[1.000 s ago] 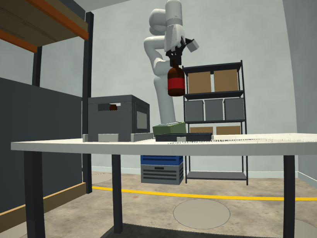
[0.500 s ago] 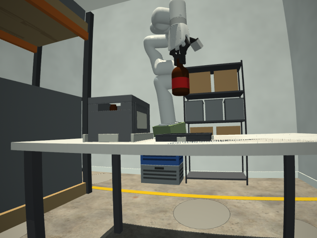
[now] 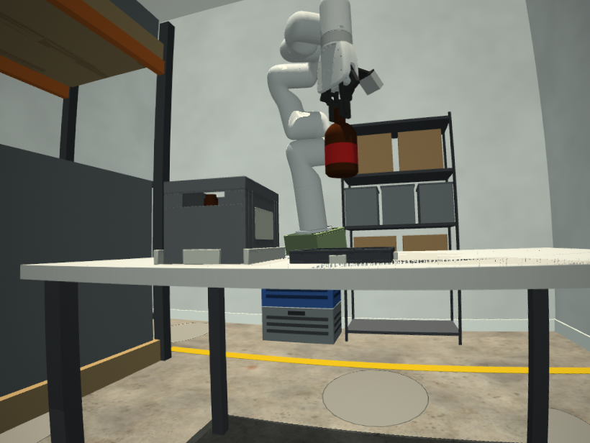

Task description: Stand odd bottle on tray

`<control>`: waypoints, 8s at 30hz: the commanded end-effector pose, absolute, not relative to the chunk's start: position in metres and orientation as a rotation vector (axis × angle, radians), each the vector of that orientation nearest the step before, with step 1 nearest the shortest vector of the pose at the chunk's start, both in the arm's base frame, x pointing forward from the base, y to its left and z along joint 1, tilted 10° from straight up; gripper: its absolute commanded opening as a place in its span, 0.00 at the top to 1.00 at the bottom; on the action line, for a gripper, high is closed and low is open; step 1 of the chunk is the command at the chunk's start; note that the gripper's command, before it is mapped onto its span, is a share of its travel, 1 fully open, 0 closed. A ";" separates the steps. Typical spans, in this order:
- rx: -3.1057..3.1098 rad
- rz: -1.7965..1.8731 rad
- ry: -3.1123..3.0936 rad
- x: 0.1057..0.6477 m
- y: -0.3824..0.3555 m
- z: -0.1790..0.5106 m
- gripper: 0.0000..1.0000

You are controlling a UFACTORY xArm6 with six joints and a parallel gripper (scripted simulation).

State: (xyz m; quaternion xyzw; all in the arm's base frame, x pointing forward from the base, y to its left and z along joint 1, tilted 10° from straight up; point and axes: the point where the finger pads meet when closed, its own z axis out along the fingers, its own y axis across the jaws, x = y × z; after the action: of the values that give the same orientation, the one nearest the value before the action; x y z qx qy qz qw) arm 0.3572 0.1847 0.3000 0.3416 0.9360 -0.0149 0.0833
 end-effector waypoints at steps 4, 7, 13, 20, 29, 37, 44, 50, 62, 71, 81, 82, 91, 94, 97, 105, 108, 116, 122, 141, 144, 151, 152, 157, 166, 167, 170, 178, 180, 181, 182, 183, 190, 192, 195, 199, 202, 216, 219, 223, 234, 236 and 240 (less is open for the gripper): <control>1.019 -0.039 2.792 0.359 0.190 0.302 1.00; 1.019 -0.039 2.792 0.359 0.191 0.301 1.00; 1.019 -0.039 2.792 0.360 0.192 0.301 1.00; 1.019 -0.039 2.792 0.360 0.193 0.301 1.00; 1.019 -0.039 2.792 0.360 0.194 0.301 1.00; 1.019 -0.039 2.792 0.360 0.194 0.301 1.00; 1.019 -0.039 2.792 0.360 0.194 0.301 1.00; 1.019 -0.039 2.792 0.360 0.194 0.301 1.00; 1.019 -0.039 2.792 0.361 0.194 0.297 1.00; 1.019 -0.039 2.792 0.362 0.193 0.288 1.00; 1.019 -0.039 2.792 0.364 0.192 0.273 1.00; 1.019 -0.039 2.792 0.365 0.192 0.271 1.00; 1.019 -0.039 2.792 0.368 0.190 0.247 1.00; 1.019 -0.039 2.792 0.370 0.189 0.238 1.00; 1.019 -0.039 2.792 0.370 0.189 0.232 1.00; 1.019 -0.039 2.792 0.374 0.187 0.211 1.00; 1.019 -0.039 2.792 0.375 0.186 0.202 1.00; 1.019 -0.039 2.792 0.378 0.185 0.185 1.00; 1.019 -0.039 2.792 0.380 0.184 0.171 1.00; 1.019 -0.039 2.792 0.384 0.182 0.146 1.00; 1.019 -0.039 2.792 0.384 0.182 0.144 1.00; 1.019 -0.039 2.792 0.384 0.182 0.142 1.00; 1.019 -0.039 2.792 0.384 0.182 0.142 1.00; 1.019 -0.039 2.792 0.384 0.182 0.142 1.00; 1.019 -0.039 2.792 0.384 0.182 0.142 1.00; 1.019 -0.039 2.792 0.384 0.182 0.142 1.00; 1.019 -0.039 2.792 0.384 0.182 0.142 1.00; 1.019 -0.039 2.792 0.384 0.182 0.142 1.00; 1.019 -0.039 2.792 0.384 0.182 0.141 1.00; 1.019 -0.039 2.792 0.384 0.182 0.141 1.00; 1.019 -0.039 2.792 0.384 0.182 0.141 1.00; 1.019 -0.039 2.792 0.384 0.182 0.141 1.00; 1.019 -0.039 2.792 0.385 0.182 0.139 1.00; 1.019 -0.039 2.792 0.385 0.182 0.139 1.00; 1.019 -0.039 2.792 0.385 0.182 0.138 1.00; 1.019 -0.039 2.792 0.385 0.181 0.136 1.00; 1.019 -0.039 2.792 0.385 0.181 0.136 1.00; 1.019 -0.039 2.792 0.386 0.181 0.129 1.00; 1.019 -0.039 2.792 0.387 0.181 0.129 1.00; 1.019 -0.039 2.792 0.387 0.181 0.127 1.00; 1.019 -0.039 2.792 0.387 0.181 0.124 1.00; 1.019 -0.039 2.792 0.387 0.181 0.124 1.00; 1.019 -0.039 2.792 0.388 0.180 0.123 1.00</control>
State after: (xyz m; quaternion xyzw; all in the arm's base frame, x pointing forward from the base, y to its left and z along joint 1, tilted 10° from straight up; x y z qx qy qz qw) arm 0.3863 0.1798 0.1223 0.3416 0.9360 -0.0148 0.0833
